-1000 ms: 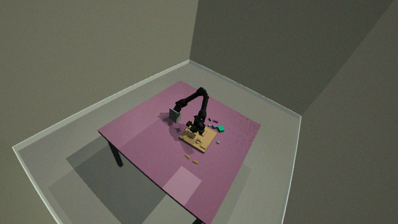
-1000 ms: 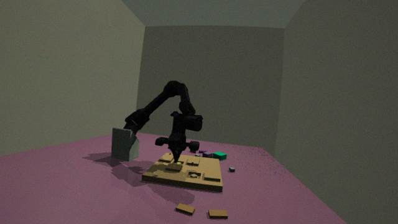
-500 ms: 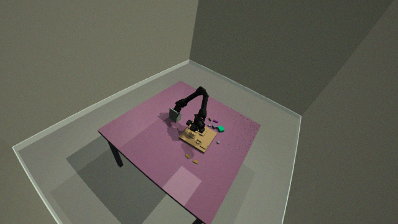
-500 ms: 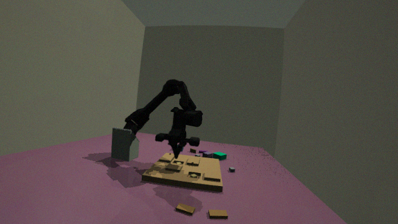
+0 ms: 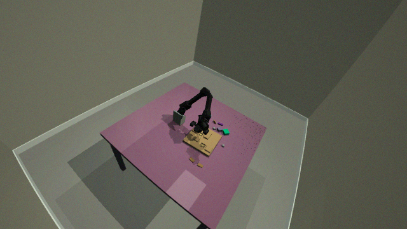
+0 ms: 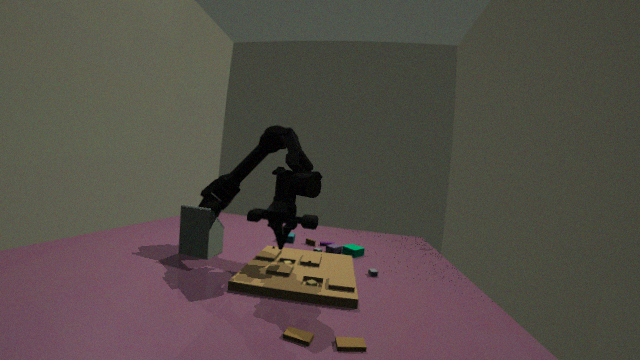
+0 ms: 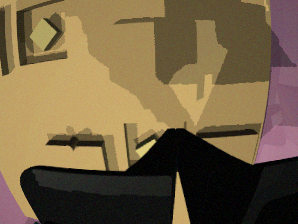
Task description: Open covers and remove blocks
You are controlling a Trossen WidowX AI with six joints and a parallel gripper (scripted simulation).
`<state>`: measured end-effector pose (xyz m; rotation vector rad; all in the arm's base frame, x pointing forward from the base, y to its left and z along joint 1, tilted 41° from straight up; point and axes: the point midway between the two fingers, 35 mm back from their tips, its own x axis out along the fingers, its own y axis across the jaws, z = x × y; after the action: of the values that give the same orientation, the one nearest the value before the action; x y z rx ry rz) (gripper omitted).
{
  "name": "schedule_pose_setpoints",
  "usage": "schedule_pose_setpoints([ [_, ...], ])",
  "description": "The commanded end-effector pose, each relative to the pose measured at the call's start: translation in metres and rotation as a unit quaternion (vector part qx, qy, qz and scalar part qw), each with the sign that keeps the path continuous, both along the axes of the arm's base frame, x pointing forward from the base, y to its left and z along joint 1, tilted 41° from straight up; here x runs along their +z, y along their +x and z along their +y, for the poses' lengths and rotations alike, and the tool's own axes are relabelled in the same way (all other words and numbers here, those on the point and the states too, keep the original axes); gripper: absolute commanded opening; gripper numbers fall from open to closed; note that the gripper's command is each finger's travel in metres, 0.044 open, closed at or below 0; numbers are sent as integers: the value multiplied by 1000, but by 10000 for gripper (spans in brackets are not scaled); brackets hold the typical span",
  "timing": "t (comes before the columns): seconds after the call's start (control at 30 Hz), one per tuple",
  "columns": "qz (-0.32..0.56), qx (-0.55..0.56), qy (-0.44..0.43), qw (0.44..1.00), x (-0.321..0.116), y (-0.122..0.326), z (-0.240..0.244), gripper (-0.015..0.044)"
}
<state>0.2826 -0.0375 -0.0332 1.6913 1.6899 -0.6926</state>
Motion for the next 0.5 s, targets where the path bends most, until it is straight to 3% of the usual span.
schedule_pose_setpoints([
  [0.0,0,0,-2,1000,8,-20,2,0],
  [0.47,-2,0,-3,1000,26,-87,18,0],
])
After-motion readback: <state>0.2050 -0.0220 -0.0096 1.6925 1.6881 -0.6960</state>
